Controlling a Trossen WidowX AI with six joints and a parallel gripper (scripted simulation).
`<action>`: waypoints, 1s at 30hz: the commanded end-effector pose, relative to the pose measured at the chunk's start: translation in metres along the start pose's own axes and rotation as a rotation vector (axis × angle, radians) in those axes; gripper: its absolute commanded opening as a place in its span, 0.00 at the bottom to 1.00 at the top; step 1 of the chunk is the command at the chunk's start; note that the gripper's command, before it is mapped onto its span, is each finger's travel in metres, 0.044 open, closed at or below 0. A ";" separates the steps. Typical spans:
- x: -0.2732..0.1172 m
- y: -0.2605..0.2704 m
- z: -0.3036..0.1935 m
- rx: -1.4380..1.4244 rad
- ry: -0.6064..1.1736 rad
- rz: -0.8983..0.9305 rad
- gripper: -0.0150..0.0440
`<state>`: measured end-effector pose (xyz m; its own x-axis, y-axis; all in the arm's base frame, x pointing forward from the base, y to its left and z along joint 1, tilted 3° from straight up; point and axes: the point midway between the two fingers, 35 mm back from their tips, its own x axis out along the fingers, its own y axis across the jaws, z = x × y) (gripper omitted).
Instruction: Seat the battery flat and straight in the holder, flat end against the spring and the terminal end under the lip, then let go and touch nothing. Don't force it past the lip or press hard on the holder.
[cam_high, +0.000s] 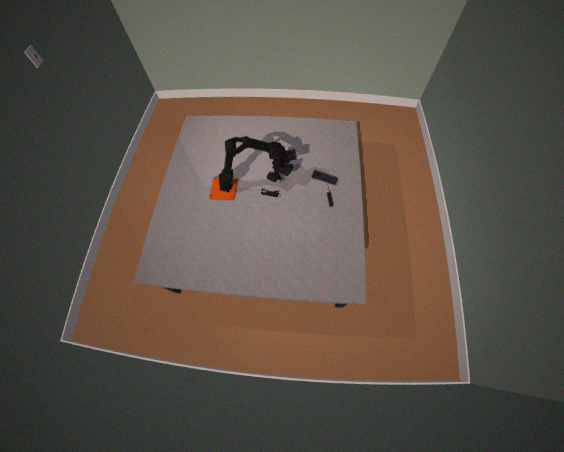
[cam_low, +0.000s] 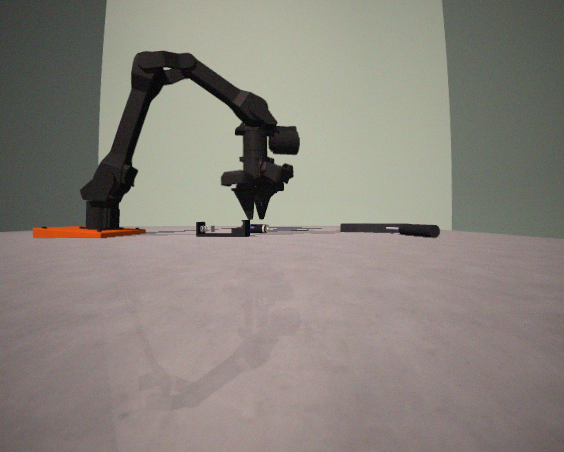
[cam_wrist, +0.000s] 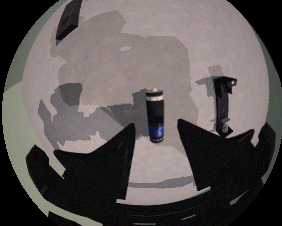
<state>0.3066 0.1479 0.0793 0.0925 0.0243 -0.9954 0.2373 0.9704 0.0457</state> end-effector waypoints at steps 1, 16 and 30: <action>0.010 0.000 -0.001 0.007 0.011 -0.004 0.63; 0.029 -0.001 -0.003 0.007 0.011 -0.004 0.55; 0.014 -0.001 -0.002 0.007 0.011 -0.004 0.36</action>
<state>0.3063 0.1478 0.0529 0.0793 0.0213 -0.9966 0.2391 0.9702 0.0397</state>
